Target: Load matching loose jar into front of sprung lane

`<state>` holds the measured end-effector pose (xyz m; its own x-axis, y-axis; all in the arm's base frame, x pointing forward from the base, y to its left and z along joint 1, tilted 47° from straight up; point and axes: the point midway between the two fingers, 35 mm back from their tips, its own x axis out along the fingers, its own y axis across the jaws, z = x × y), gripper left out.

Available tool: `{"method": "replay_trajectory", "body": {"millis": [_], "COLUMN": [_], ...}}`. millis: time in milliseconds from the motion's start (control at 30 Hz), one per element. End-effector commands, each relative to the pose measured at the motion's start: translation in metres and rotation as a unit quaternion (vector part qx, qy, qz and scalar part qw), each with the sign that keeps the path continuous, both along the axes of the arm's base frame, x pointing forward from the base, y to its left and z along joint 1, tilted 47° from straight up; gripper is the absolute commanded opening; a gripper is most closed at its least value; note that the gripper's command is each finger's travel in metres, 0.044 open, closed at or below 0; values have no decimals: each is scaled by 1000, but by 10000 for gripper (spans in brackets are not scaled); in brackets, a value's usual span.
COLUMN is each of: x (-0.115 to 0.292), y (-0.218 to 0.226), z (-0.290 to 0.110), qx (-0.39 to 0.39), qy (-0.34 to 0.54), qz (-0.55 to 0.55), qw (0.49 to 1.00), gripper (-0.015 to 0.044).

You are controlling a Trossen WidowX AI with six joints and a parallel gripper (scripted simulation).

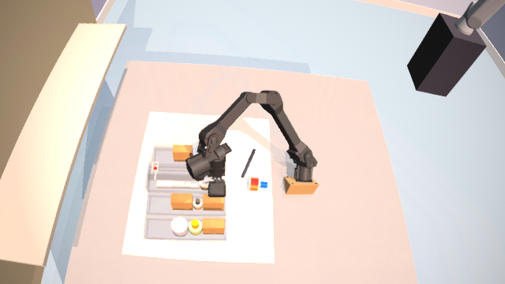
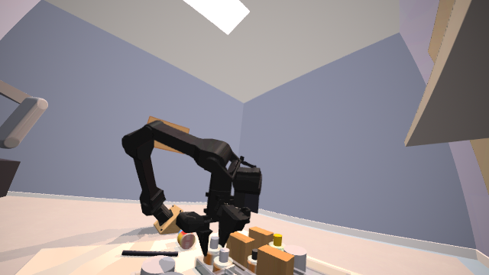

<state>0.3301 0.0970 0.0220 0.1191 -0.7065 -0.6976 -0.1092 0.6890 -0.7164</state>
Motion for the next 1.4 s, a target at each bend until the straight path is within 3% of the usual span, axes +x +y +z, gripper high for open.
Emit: {"method": "replay_trajectory", "body": {"millis": [0,1367], "x": [3,3], "y": [-1,-9], "z": [0,-7], "qx": [-3,-4], "qy": [-8,-8], "qz": [4,4], "qw": [1000,1000], "gripper": [0,0]}}
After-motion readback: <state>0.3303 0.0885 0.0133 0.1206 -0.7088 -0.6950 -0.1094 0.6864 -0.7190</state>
